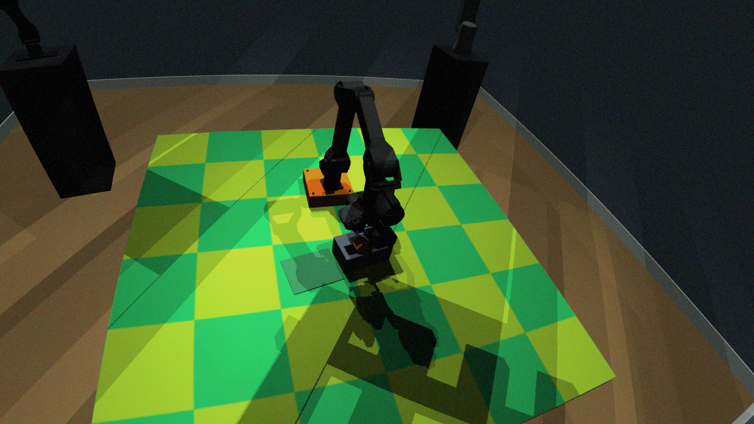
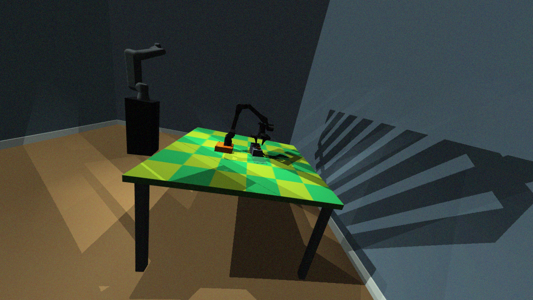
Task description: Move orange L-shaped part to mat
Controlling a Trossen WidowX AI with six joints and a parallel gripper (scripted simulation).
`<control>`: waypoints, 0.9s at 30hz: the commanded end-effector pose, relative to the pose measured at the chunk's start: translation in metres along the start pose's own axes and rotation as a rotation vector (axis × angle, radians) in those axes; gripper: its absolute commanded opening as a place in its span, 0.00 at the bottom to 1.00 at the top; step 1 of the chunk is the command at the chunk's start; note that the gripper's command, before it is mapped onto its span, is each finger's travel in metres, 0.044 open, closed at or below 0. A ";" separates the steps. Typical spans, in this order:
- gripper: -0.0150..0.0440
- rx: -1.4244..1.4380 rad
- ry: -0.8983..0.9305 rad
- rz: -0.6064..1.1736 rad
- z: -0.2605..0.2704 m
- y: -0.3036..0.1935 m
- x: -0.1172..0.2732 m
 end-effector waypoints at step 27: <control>0.43 0.000 -0.004 0.000 -0.001 0.000 -0.025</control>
Point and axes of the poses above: the point midway between the two fingers, 35 mm back from their tips, its own x axis back along the fingers, its own z axis across the jaws, y = z × x, the point moved 10 cm from there along x, back along the fingers, and after that the axes turned 10 degrees about -x, right-handed, at the moved point
